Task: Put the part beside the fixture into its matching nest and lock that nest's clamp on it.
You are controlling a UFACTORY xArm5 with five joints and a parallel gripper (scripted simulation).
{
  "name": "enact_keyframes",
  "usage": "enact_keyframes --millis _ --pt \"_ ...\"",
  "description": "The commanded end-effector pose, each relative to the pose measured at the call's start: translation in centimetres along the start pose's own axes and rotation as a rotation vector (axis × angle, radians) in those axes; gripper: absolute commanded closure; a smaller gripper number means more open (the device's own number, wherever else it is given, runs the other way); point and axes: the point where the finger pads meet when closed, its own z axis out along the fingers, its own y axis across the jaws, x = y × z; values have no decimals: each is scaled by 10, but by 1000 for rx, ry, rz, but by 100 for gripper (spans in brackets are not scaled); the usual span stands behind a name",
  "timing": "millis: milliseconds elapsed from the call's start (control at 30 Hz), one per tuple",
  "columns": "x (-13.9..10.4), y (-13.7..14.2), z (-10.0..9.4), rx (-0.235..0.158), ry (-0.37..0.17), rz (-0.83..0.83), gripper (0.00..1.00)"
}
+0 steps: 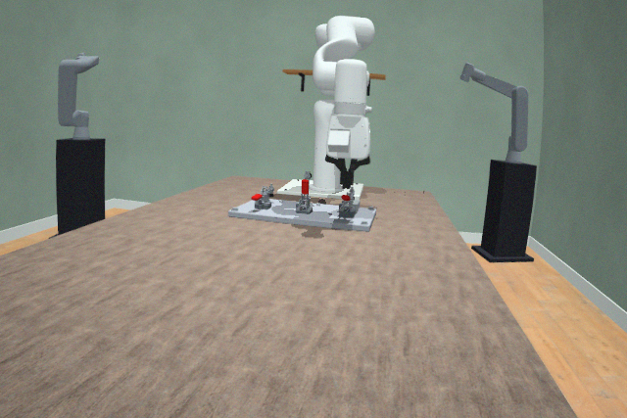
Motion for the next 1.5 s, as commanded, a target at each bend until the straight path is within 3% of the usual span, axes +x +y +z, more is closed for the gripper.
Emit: enact_keyframes --millis 0,600,1467 --pt "1 0 -2 1 4 0 100" --pt "3 0 10 1 4 0 100" --pt "3 0 12 1 4 0 100"
